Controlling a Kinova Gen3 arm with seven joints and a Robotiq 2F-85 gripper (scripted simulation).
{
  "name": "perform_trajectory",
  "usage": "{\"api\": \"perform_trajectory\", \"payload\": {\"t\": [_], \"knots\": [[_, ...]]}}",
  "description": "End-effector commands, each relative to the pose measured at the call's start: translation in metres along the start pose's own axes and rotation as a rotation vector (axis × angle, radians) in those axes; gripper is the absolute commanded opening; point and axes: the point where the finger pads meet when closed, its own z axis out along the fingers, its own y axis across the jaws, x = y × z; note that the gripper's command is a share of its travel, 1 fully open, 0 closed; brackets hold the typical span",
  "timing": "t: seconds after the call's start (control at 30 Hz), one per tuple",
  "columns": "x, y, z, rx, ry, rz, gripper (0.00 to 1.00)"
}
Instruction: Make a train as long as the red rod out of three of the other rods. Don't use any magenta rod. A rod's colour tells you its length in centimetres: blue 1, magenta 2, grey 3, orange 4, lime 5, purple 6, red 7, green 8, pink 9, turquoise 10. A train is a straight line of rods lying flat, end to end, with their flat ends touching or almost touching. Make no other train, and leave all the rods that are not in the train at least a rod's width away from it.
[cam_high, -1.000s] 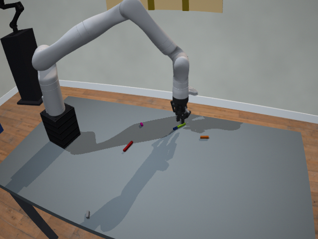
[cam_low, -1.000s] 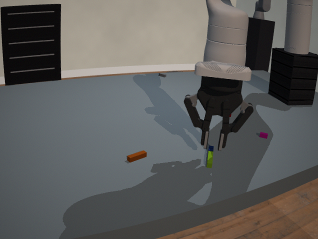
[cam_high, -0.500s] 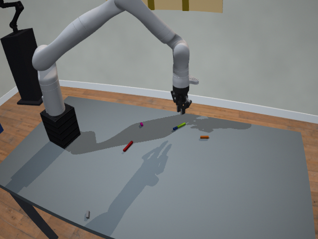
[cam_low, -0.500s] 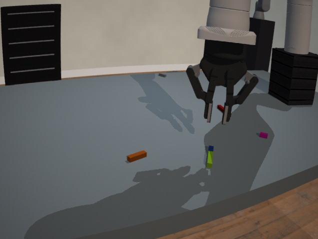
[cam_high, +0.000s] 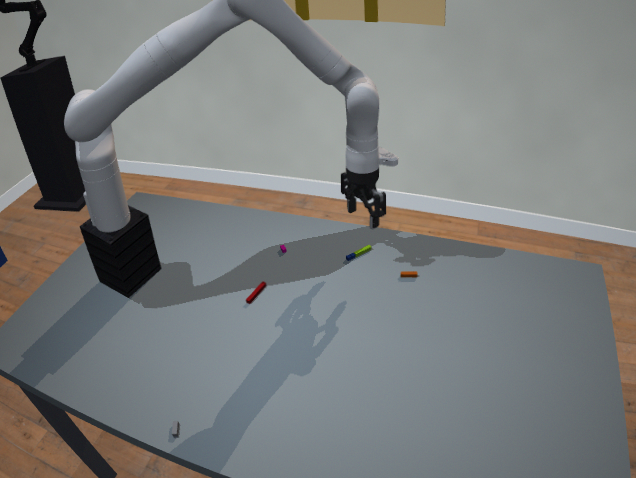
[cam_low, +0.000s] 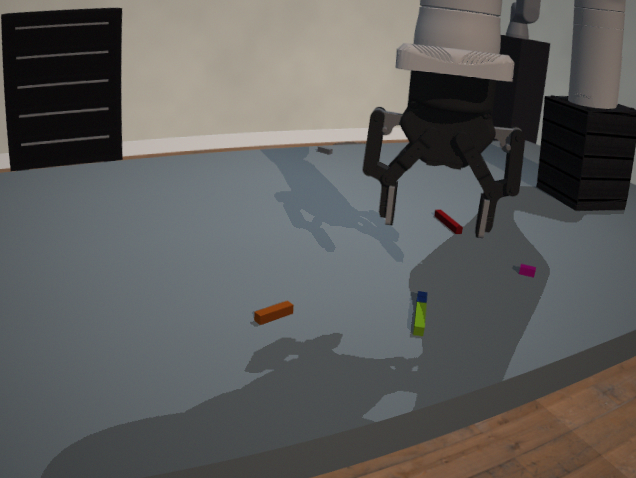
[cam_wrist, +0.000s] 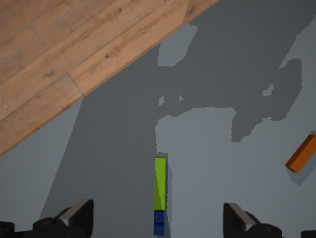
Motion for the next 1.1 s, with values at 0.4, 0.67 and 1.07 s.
{"api": "perform_trajectory", "payload": {"t": [0.4, 0.67, 1.07], "knots": [[0.001, 0.000, -0.003, -0.001, 0.002, 0.000, 1.00], [0.001, 0.000, -0.032, -0.001, 0.002, 0.000, 1.00], [0.001, 0.000, -0.080, -0.001, 0.002, 0.000, 1.00]]}}
